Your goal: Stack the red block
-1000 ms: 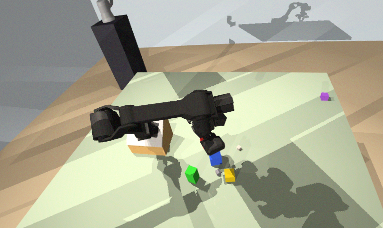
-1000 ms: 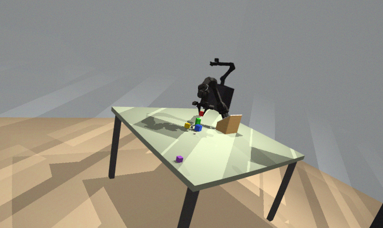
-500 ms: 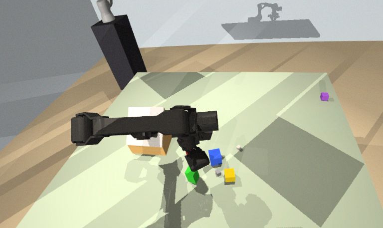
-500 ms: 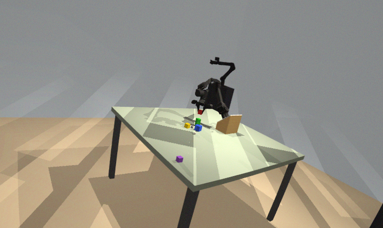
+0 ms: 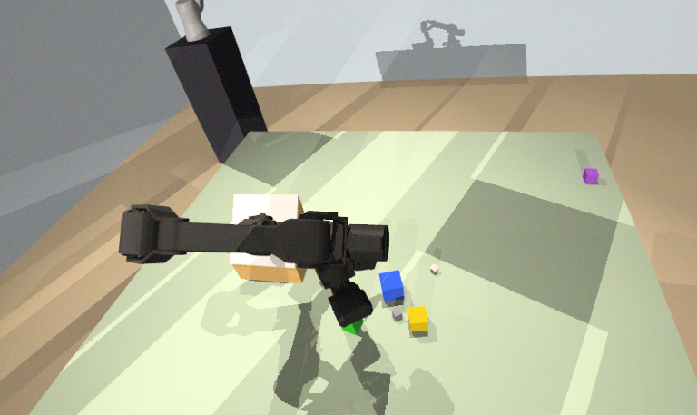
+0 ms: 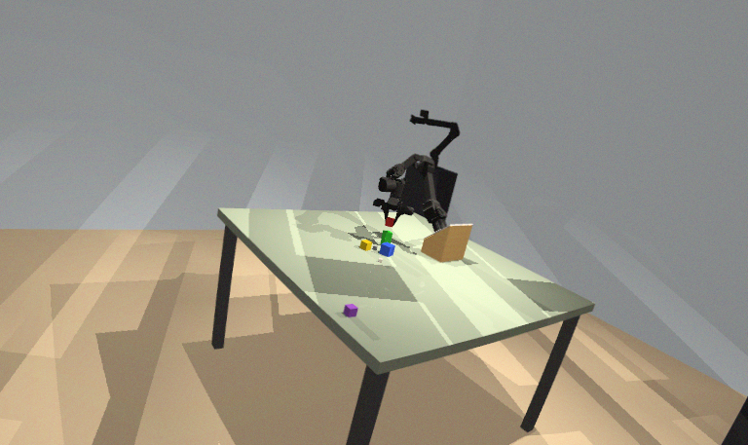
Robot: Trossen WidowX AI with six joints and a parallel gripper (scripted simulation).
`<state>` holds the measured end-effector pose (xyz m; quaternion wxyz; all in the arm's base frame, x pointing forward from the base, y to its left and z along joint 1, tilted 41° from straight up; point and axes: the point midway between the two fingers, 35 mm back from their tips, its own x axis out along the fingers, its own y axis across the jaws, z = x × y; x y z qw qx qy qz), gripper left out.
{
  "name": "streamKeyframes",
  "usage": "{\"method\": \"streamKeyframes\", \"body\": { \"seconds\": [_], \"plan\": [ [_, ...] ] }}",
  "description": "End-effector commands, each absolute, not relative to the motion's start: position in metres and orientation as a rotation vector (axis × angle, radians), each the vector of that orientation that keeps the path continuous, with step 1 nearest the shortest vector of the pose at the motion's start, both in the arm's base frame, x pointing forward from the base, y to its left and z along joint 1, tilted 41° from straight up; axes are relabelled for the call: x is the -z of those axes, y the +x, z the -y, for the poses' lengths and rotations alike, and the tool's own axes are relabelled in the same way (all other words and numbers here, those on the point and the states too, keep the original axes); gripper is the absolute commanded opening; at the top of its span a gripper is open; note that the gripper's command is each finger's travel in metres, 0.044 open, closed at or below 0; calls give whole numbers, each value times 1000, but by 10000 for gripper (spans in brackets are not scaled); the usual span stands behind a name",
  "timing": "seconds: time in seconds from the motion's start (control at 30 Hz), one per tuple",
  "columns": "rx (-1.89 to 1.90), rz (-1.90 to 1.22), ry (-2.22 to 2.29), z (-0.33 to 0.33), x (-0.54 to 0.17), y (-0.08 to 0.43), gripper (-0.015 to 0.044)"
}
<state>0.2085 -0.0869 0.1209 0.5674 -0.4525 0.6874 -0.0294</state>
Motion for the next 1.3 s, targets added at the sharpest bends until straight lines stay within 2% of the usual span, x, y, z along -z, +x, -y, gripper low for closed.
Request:
{"method": "streamKeyframes", "body": {
  "seconds": [0.0, 0.23, 1.17, 1.27],
  "plan": [
    [69, -1616, -1070, 92, -116, 209, 0],
    [71, -1616, -1071, 106, -98, 209, 0],
    [71, -1616, -1071, 105, -99, 209, 0],
    [72, -1615, -1068, 106, -98, 209, 79]
  ]
}}
